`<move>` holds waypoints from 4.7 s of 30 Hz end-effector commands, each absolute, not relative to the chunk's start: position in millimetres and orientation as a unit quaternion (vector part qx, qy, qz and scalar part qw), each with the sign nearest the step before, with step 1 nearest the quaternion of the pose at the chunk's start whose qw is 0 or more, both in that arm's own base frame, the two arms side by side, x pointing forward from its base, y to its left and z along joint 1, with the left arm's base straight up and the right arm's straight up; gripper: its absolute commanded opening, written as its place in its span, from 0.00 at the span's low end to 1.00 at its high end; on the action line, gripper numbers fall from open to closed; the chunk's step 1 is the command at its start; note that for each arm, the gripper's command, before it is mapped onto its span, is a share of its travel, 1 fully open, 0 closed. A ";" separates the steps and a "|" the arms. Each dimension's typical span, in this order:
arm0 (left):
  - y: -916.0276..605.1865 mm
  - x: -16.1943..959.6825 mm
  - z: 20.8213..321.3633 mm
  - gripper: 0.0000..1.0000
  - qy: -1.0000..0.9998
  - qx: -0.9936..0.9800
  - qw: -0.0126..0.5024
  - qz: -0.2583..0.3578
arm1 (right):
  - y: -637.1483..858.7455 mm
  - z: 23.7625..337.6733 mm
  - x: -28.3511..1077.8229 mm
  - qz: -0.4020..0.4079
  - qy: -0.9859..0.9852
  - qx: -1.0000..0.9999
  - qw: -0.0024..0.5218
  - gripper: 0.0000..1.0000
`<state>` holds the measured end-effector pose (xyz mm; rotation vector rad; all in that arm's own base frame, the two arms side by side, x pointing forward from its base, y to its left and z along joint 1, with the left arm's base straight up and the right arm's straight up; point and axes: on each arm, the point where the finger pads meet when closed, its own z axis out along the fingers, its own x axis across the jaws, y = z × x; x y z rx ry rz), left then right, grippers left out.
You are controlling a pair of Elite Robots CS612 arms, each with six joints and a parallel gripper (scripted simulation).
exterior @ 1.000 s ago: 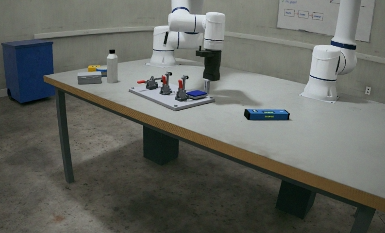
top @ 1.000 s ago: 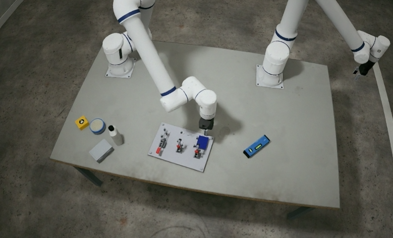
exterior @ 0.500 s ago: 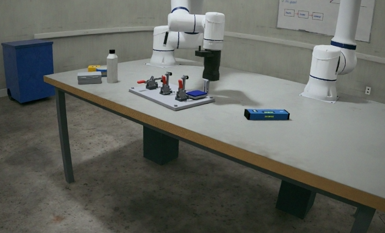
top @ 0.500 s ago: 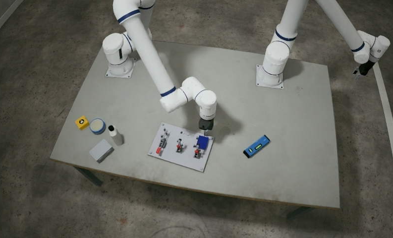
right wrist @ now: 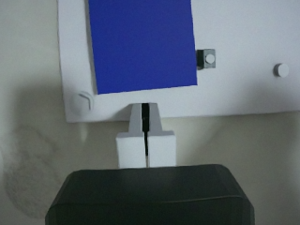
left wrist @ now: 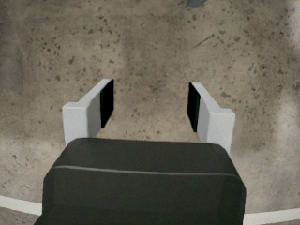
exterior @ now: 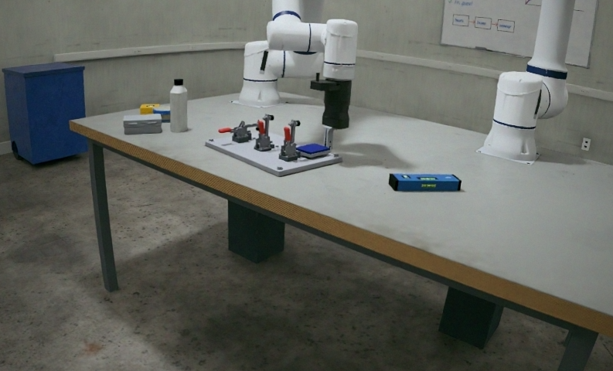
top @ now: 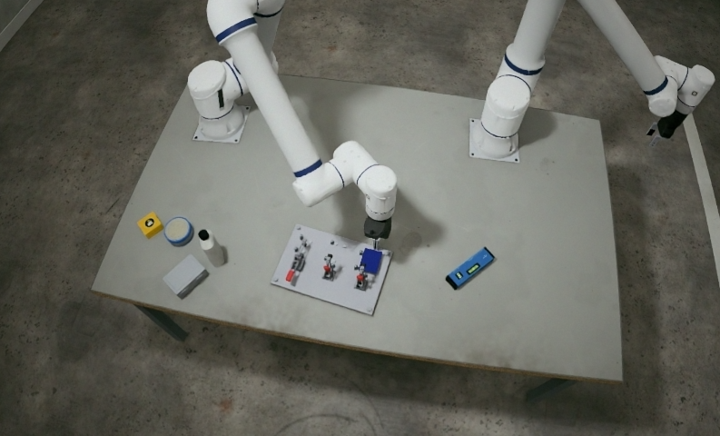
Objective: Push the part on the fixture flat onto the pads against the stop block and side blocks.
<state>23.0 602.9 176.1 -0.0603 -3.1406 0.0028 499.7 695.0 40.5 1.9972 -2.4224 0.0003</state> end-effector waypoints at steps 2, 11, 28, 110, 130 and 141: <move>603.5 23.2 177.0 1.00 -1.000 -0.019 0.000 0.000 | 695.1 41.8 502.8 0.000 -0.772 0.636 0.000 0.00; 603.5 23.2 177.0 1.00 -1.000 -0.019 0.000 0.000 | 695.0 41.8 503.1 0.000 -0.772 0.636 0.000 0.00; 603.5 23.2 177.0 1.00 -1.000 -0.019 0.000 0.000 | 694.5 41.8 505.6 0.000 -0.772 0.636 0.000 0.00; 603.5 23.2 177.0 1.00 -1.000 -0.019 0.000 0.000 | 692.7 41.8 514.9 0.000 -0.772 0.636 0.000 0.00; 603.5 23.2 177.0 1.00 -1.000 -0.019 0.000 0.000 | 692.6 41.8 515.2 0.000 -0.772 0.636 0.000 0.00; 603.5 23.2 177.0 1.00 -1.000 -0.019 0.000 0.000 | 693.4 41.8 511.0 0.000 -0.772 0.636 0.000 0.00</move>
